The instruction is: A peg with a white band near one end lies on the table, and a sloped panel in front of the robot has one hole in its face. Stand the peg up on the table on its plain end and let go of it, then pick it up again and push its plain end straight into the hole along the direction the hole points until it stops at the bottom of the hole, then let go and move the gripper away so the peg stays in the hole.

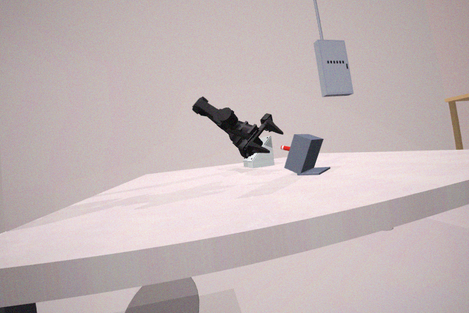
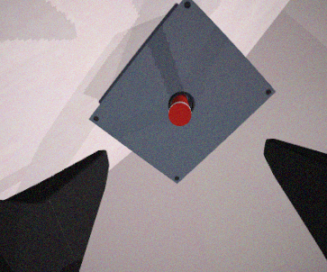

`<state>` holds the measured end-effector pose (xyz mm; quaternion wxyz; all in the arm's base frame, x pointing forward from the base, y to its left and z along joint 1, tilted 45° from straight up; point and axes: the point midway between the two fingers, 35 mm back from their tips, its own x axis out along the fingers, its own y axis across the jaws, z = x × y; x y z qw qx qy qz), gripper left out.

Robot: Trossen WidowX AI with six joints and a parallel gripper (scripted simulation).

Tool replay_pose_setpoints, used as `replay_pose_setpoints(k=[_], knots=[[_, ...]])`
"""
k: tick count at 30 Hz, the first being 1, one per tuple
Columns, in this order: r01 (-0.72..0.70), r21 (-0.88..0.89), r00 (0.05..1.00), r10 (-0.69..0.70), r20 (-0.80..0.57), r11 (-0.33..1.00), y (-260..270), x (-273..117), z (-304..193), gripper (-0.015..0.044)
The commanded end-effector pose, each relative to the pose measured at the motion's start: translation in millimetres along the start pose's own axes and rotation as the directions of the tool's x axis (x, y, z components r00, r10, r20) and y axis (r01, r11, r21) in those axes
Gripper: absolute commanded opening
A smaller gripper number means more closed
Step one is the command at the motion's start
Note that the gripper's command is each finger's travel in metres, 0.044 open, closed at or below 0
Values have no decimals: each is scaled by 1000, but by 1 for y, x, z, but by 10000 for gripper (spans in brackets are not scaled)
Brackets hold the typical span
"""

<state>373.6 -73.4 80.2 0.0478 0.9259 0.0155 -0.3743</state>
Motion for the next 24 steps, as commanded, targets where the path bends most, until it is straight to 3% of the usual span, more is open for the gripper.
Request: replay_pose_setpoints(k=[1,24], knots=[[3,-5,1000,-3,-3,1000,-1,-6,0,440],[1,-4,1000,-1,-6,1000,1,-30,0,440]])
